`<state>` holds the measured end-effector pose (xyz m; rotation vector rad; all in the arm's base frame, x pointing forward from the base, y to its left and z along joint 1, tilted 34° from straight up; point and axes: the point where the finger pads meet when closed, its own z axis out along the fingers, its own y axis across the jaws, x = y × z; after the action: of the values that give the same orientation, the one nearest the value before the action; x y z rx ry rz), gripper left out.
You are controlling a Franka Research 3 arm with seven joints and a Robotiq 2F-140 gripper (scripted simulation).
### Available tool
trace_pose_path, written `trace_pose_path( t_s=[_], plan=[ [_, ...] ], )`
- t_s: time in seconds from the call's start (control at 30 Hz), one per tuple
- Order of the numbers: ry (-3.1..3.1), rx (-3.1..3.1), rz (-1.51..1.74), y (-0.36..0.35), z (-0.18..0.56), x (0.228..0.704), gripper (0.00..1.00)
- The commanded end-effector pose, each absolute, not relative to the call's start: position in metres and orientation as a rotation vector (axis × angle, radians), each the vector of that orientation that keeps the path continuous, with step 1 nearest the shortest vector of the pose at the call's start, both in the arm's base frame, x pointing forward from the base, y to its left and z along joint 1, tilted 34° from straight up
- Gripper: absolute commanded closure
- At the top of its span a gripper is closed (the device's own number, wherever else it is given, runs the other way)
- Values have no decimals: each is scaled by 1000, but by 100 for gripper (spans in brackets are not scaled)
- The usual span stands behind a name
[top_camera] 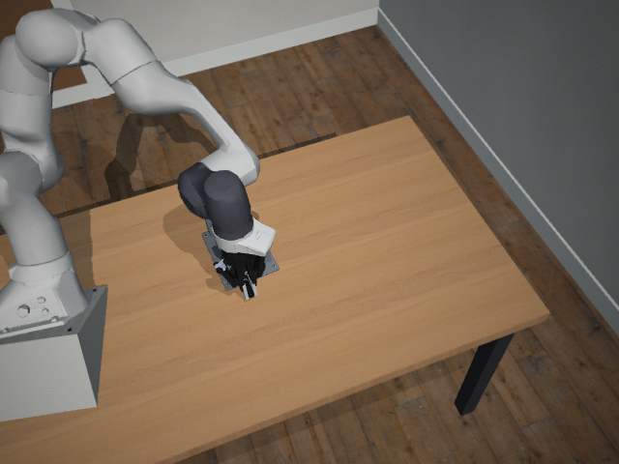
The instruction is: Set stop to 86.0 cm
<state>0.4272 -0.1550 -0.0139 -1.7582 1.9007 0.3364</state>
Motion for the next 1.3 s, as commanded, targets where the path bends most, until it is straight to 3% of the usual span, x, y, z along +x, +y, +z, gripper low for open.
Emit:
trace_pose_path(
  t_s=[0.0,1.27],
  plan=[
    [1895,-1761,341,-155,-14,423,96],
    [1895,-1761,341,-166,4,400,96]
  ],
)
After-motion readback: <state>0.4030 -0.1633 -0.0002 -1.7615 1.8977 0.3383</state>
